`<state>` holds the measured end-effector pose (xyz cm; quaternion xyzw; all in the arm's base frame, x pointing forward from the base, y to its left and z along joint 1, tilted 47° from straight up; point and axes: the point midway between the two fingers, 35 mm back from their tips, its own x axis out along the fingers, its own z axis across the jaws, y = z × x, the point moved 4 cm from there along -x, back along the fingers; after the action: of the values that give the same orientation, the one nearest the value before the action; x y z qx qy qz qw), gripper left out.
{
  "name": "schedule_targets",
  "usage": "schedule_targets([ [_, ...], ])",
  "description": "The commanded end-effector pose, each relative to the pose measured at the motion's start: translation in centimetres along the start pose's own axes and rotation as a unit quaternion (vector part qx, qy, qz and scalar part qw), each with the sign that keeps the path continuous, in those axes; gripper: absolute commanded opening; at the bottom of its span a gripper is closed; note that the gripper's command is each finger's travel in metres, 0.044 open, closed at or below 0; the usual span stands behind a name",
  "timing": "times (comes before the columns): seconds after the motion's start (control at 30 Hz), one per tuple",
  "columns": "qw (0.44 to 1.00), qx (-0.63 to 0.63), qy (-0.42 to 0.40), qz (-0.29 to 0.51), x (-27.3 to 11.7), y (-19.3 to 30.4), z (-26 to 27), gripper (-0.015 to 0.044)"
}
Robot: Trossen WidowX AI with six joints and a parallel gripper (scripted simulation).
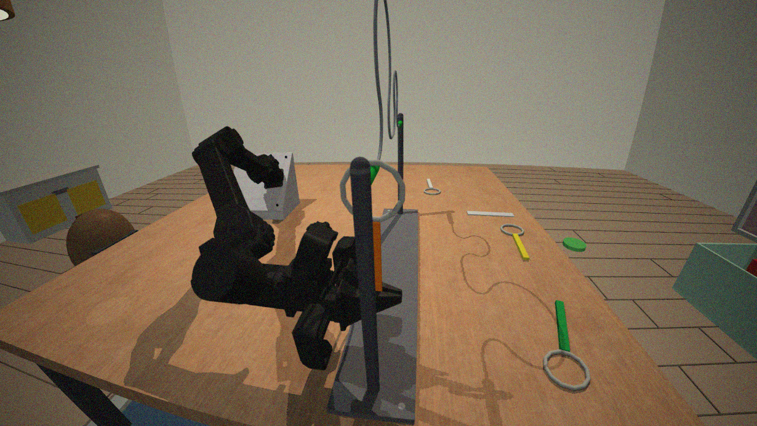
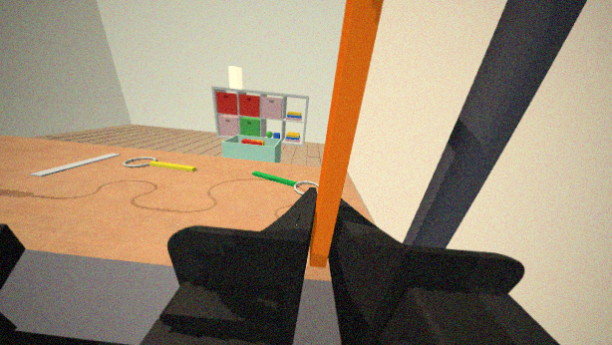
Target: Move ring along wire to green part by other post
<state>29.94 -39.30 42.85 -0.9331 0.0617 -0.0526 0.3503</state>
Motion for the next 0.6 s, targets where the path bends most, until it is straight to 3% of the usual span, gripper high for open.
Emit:
schedule_targets([
  [0.0,1.000,0.000,0.000,0.000,0.0,0.0,0.0,-0.0150],
  [0.57,1.000,-0.001,-0.002,0.000,0.0,-2.1,0.3,-0.0150],
])
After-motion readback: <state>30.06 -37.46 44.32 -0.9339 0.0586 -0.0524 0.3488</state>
